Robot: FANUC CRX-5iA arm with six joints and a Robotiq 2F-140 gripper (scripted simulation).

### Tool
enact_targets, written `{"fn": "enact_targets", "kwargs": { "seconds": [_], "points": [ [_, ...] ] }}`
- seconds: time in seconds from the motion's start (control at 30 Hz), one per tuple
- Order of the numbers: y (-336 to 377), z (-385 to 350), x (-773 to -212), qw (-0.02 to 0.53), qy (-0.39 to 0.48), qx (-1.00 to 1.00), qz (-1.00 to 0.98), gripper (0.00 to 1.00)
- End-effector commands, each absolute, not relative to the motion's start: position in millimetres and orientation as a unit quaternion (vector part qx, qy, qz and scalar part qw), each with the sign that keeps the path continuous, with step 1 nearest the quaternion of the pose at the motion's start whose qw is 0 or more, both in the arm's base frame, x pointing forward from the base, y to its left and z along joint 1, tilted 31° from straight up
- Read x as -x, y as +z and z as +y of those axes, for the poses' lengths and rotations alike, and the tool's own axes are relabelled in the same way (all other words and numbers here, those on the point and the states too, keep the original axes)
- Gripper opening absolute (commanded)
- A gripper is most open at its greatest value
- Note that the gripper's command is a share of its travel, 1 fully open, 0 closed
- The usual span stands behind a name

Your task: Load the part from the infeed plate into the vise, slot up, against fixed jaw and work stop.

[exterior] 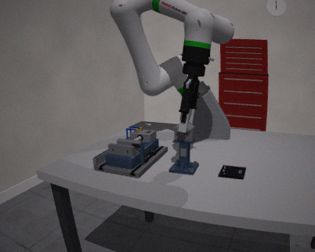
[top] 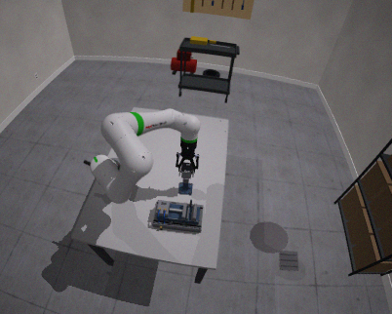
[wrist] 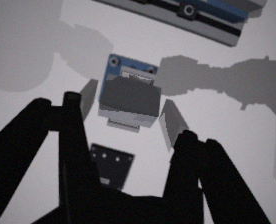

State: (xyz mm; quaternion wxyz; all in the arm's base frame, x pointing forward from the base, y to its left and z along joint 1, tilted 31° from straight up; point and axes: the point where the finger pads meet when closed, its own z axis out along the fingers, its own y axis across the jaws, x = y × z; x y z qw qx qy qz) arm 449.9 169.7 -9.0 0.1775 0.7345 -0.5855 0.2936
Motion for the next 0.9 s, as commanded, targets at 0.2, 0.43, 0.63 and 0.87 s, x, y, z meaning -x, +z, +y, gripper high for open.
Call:
{"fn": "enact_targets", "kwargs": {
  "seconds": [0.2,0.43,0.63,0.87],
  "points": [
    [-10.7,171.6,-449.6,0.206,0.328,-0.719,-0.577,0.51],
    [-12.3,173.1,-449.3,0.23,0.359,-0.705,-0.567,0.51],
    [-13.7,174.1,-449.2,0.249,0.382,-0.692,-0.559,0.51],
    [-14.8,174.9,-449.1,0.264,0.4,-0.682,-0.553,0.51]
  ]
}}
